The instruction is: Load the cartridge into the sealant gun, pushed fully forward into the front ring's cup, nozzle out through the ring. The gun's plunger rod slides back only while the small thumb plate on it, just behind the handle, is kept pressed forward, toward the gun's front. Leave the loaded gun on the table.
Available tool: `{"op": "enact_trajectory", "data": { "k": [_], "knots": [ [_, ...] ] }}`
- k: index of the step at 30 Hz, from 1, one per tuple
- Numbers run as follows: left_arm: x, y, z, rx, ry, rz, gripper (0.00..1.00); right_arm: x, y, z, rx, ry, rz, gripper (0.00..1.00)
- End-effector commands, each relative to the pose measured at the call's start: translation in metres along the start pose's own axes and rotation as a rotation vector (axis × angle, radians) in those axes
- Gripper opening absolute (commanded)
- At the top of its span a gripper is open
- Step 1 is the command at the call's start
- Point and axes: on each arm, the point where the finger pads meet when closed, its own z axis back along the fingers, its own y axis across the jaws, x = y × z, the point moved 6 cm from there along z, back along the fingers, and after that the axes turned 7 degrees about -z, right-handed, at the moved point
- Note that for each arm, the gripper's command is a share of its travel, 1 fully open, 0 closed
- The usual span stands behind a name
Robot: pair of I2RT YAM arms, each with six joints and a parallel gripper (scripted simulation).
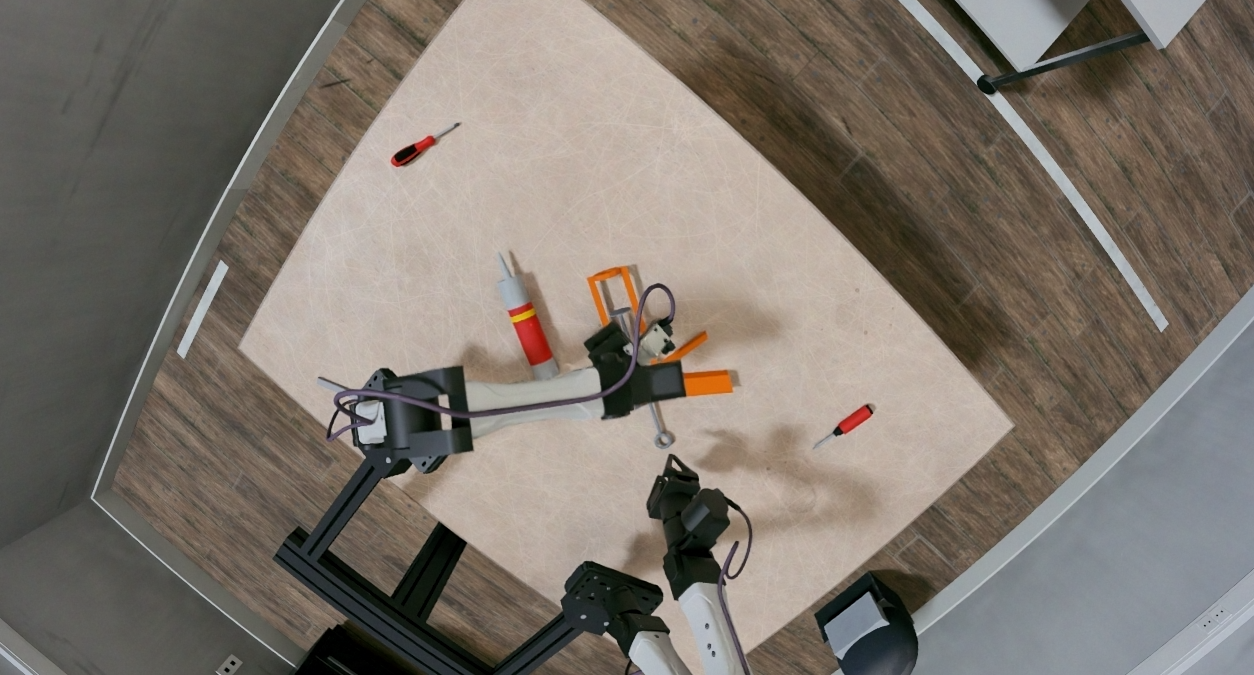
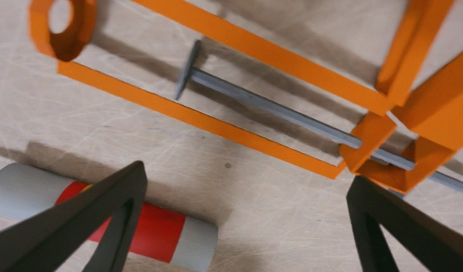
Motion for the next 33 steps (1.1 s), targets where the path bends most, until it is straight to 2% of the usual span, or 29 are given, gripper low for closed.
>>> {"op": "enact_trajectory", "data": {
  "k": [1, 4, 18, 24, 29, 33],
  "knots": [
    [-0.001, -0.033, -0.002, -0.038, -0.007, -0.092, 0.92, 0.005, 0.005, 0.006, -0.005, 0.007, -0.119, 0.62],
    [-0.003, -0.037, -0.004, -0.037, -0.002, -0.109, 0.92, 0.006, 0.002, 0.004, -0.02, 0.006, -0.137, 0.62],
    [-0.044, -0.124, -0.019, -0.081, 0.017, -0.378, 0.92, 0.022, -0.005, 0.009, -0.076, -0.013, -0.428, 0.62],
    [-0.037, -0.114, -0.025, -0.056, 0.015, -0.337, 0.92, 0.025, -0.003, 0.008, -0.065, -0.022, -0.423, 0.62],
    [-0.063, -0.123, -0.028, -0.049, 0.061, -0.388, 0.92, 0.023, -0.009, 0.006, -0.064, -0.027, -0.384, 0.62],
    [-0.049, -0.115, -0.017, -0.062, 0.026, -0.352, 0.92, 0.022, -0.007, 0.007, -0.058, -0.024, -0.376, 0.62]
  ]
}}
